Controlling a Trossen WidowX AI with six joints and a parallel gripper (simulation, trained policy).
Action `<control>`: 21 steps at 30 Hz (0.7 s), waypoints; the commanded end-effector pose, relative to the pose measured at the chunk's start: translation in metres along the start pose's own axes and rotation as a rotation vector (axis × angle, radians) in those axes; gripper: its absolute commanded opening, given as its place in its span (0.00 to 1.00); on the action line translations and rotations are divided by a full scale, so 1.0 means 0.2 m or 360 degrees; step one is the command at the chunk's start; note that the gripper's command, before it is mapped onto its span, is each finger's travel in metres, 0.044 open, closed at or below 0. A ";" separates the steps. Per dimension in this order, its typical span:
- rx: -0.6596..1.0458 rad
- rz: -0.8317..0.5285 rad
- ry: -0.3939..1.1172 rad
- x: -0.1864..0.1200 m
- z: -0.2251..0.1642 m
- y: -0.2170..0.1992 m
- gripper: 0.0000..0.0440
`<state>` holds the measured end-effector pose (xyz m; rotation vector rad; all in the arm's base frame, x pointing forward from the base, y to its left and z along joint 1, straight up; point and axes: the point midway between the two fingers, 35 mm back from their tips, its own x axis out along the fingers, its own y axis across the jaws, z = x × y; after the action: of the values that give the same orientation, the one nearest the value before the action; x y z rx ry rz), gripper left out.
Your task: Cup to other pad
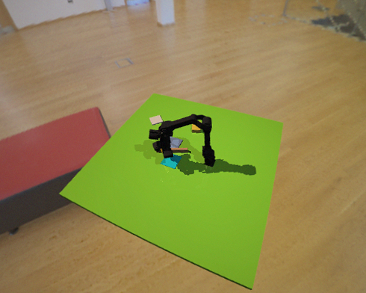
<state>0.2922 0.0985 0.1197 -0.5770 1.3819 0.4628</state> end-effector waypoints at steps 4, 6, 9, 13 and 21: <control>0.0000 -0.0012 -0.0020 0.04 -0.01 0.07 0.00; 0.0002 -0.0013 -0.0023 0.06 -0.01 0.09 0.00; 0.0007 -0.0016 -0.0026 0.09 -0.02 0.11 0.01; 0.0017 -0.0018 -0.0022 0.13 -0.05 0.14 0.03; 0.0049 -0.0035 -0.0030 0.21 -0.09 0.16 0.14</control>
<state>0.2662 0.1121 0.0761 -0.5656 1.3688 0.4379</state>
